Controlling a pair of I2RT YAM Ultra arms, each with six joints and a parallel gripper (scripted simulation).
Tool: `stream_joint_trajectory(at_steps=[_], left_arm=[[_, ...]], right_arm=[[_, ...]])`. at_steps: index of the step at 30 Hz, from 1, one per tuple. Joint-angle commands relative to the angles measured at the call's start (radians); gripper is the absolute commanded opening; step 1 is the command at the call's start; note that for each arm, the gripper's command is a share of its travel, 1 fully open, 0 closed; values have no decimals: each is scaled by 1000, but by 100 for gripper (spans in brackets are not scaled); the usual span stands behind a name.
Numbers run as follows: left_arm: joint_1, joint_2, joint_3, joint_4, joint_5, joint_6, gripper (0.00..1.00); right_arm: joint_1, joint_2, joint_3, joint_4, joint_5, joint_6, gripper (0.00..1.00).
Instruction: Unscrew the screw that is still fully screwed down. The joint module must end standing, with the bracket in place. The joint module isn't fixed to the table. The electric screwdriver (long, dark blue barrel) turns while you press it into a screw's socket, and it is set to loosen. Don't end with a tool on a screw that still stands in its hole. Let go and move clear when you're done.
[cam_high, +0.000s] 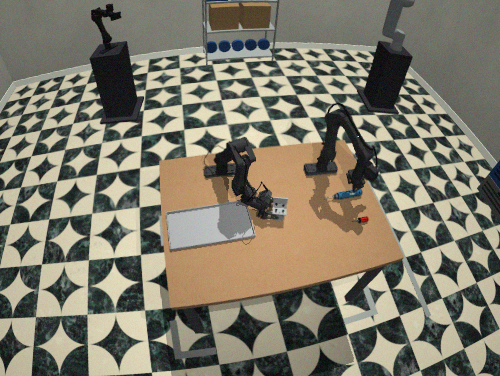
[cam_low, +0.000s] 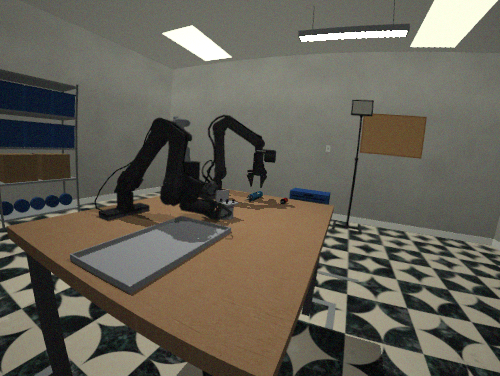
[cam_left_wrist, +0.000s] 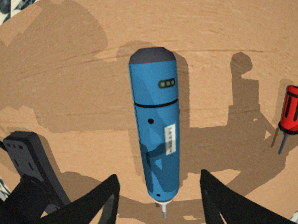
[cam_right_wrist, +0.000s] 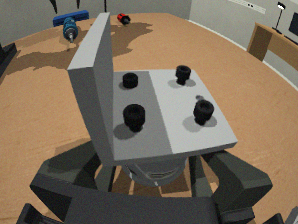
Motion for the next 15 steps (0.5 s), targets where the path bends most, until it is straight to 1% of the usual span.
stream_joint_trajectory(at_steps=[1, 15], left_arm=[[-2, -6, 5, 1, 1, -9, 65], [-2, -6, 5, 1, 1, -9, 65]], right_arm=[[13, 22, 29, -16, -1, -4, 61], [13, 22, 29, -16, -1, -4, 60]])
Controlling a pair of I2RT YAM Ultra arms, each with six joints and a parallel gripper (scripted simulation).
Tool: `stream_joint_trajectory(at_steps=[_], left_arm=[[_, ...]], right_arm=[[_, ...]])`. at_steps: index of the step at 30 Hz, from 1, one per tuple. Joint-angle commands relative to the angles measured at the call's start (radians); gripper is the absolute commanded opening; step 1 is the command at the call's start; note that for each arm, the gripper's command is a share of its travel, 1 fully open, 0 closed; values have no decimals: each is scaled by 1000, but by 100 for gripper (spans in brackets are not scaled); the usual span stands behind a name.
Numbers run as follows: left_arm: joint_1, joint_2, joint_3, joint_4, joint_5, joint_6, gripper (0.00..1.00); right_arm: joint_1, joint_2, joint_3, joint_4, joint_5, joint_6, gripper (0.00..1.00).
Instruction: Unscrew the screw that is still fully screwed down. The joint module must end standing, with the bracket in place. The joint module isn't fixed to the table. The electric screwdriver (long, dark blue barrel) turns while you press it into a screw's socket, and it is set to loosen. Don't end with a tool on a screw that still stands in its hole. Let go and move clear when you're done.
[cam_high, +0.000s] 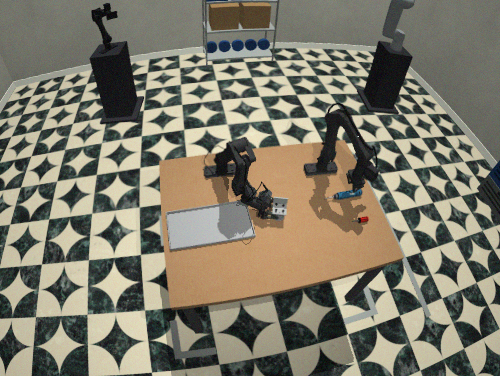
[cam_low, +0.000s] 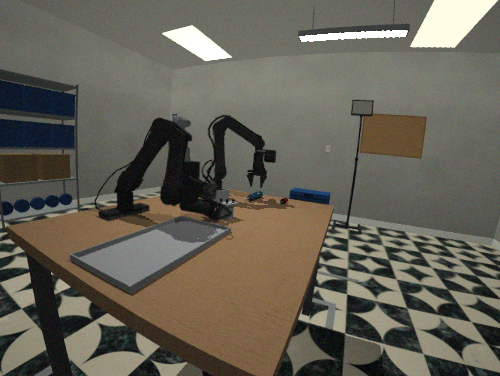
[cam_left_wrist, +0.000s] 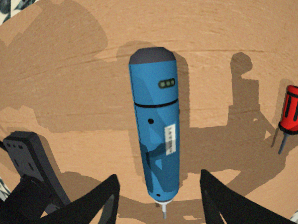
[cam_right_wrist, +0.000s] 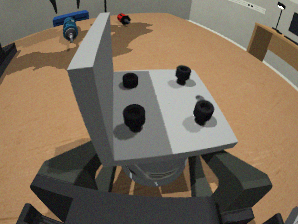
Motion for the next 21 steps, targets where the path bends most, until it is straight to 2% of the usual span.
stream_joint_trajectory(at_steps=[1, 21], left_arm=[[-2, -6, 5, 1, 1, -9, 65], [-2, -6, 5, 1, 1, -9, 65]], right_arm=[[13, 22, 28, -16, -1, -4, 60], [12, 22, 29, -16, -2, -3, 59]])
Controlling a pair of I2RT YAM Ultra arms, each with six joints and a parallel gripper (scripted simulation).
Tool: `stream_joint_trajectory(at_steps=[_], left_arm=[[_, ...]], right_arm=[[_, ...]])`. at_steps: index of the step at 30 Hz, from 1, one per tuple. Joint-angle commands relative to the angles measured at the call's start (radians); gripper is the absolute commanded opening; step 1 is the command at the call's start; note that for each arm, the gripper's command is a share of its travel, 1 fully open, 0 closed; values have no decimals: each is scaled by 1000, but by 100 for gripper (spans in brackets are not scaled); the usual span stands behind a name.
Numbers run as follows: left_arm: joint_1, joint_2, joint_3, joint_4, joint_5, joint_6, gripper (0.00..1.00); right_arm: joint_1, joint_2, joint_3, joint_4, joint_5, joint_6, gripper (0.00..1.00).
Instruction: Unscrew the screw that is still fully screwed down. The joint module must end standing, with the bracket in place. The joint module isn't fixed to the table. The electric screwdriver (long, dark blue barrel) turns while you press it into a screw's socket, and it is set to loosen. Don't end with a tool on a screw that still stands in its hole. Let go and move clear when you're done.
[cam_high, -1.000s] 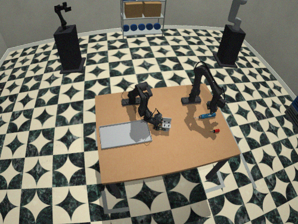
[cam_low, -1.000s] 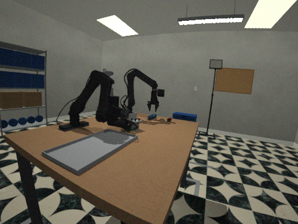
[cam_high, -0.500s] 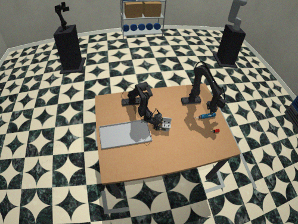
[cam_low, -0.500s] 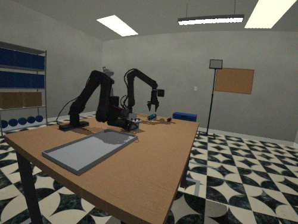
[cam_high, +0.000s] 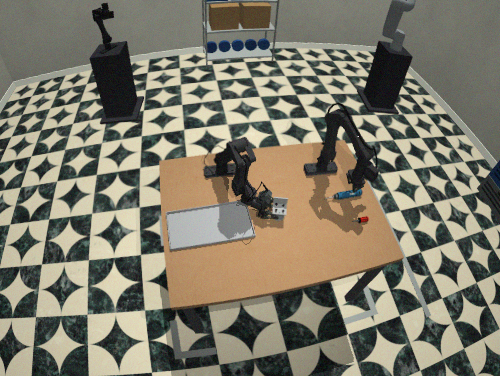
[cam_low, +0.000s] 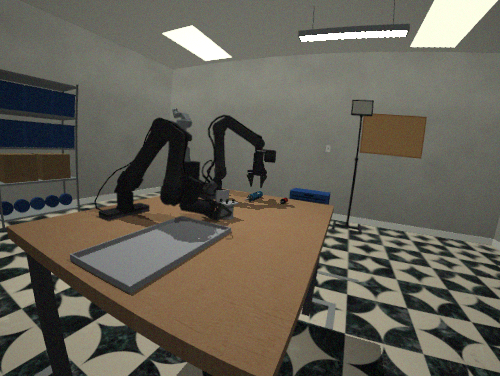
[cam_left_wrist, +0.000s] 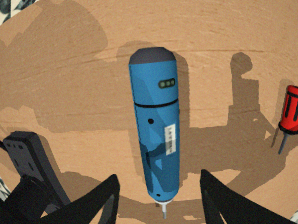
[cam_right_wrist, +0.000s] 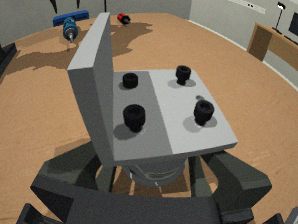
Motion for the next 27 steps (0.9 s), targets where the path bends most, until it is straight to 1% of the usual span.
stream_joint_trajectory(at_steps=[1, 21, 22, 24, 27], left_arm=[[-2, -6, 5, 1, 1, -9, 65], [-2, -6, 5, 1, 1, -9, 65], [-9, -11, -20, 20, 4, -15, 65], [-9, 15, -31, 32, 3, -16, 65], [-9, 22, -46, 53, 3, -16, 65]], right_arm=[[12, 22, 29, -16, -2, -3, 59], [12, 22, 29, -16, -2, -3, 59], [12, 22, 29, -16, -2, -3, 59], [12, 22, 29, -16, -2, -3, 59], [12, 22, 29, -16, -2, -3, 59]])
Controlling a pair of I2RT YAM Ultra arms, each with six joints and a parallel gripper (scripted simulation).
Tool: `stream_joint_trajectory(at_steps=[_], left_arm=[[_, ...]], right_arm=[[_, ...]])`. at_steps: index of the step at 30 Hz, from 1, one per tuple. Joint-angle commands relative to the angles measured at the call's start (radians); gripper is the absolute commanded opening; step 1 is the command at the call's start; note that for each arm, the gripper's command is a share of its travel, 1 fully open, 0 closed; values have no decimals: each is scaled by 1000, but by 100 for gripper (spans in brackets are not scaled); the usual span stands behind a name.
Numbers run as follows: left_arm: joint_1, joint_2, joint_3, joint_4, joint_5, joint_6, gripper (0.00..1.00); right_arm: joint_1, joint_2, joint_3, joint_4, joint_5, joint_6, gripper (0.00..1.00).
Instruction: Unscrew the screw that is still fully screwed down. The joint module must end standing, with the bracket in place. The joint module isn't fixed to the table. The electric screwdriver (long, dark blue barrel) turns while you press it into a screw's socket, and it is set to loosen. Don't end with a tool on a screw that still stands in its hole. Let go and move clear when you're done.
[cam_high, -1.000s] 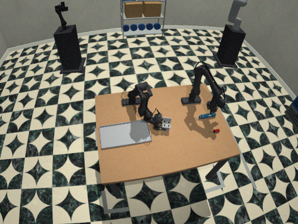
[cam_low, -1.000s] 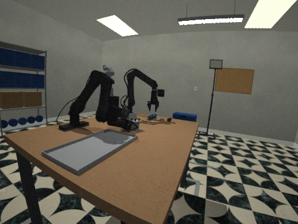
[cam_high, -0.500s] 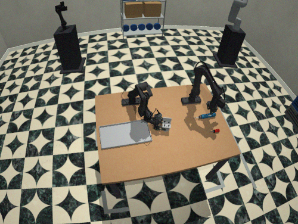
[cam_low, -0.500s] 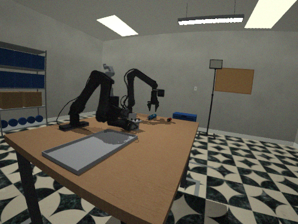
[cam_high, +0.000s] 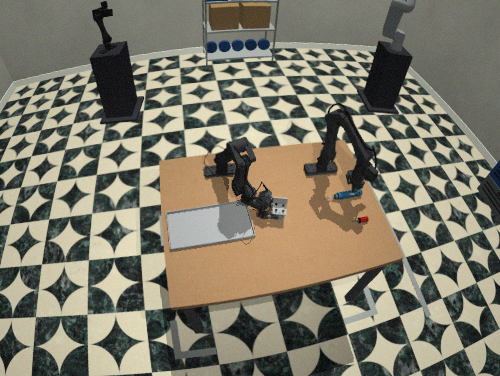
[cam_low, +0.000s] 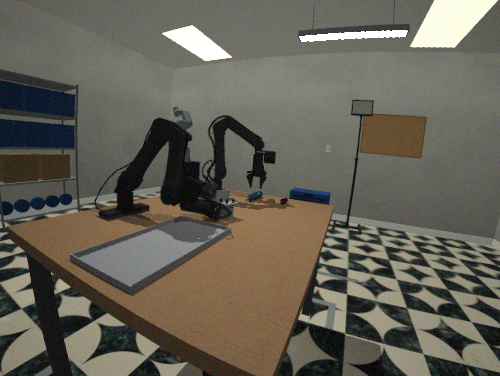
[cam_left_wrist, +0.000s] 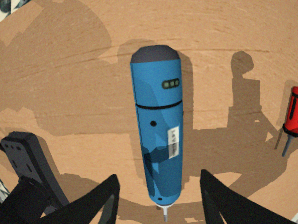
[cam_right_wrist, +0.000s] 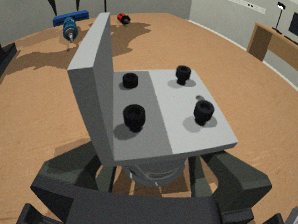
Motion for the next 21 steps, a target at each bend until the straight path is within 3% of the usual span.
stream_joint_trajectory(at_steps=[1, 11, 21], left_arm=[[-9, 21, -27, 37, 3, -11, 65], [-8, 11, -18, 75, 4, -10, 65], [-8, 61, -97, 147, 3, -10, 65]], right_arm=[[12, 22, 29, -16, -2, -3, 59], [12, 22, 29, -16, -2, -3, 59], [12, 22, 29, -16, -2, -3, 59]])
